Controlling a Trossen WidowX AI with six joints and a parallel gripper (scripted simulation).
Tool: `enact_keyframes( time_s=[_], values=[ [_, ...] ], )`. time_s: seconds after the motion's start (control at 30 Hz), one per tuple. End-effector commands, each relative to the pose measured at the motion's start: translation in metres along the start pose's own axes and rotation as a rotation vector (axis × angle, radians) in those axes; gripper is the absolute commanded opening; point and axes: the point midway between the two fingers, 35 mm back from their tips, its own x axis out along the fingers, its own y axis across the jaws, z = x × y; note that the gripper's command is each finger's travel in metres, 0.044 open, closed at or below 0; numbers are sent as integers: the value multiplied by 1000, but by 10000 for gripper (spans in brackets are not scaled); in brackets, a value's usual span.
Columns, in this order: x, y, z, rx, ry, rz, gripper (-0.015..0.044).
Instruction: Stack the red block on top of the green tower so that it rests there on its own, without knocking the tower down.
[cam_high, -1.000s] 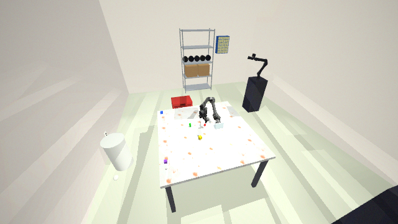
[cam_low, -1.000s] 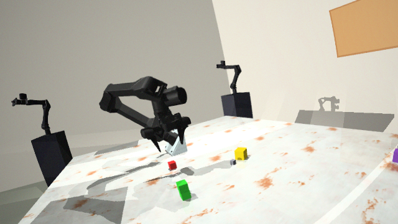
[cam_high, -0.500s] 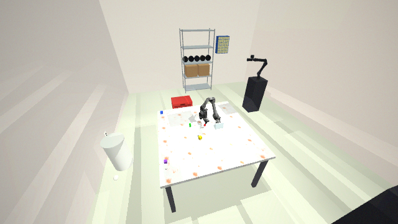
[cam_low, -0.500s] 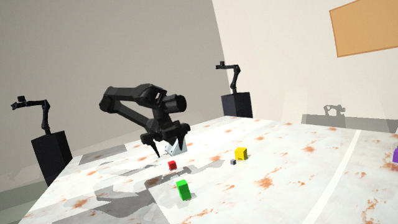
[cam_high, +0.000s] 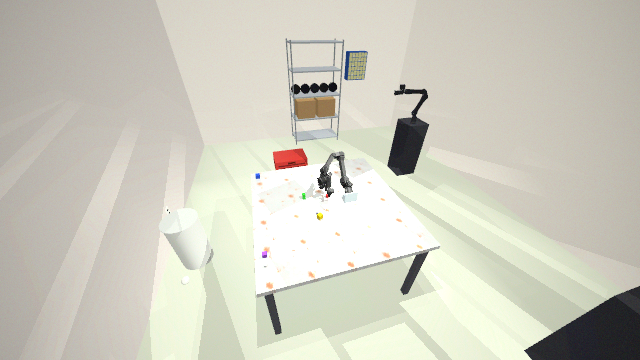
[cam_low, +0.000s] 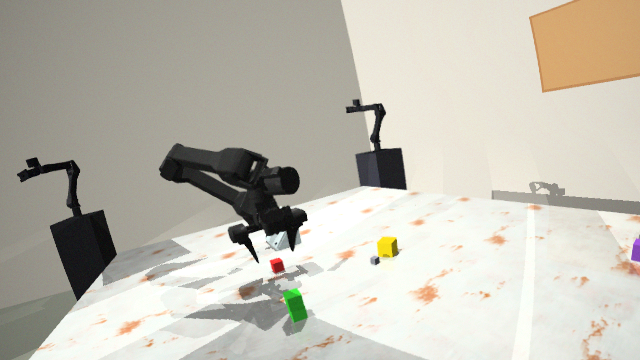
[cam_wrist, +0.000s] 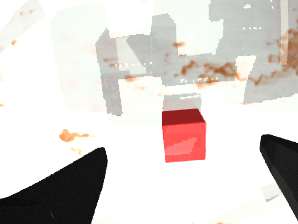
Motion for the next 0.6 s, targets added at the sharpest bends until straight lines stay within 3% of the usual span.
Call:
enact_keyframes(
  time_s=[0.0, 0.57],
  values=[
    [8, 0, -1, -5, 2, -5, 440],
    [27, -1, -2, -4, 2, -9, 440]
  ],
)
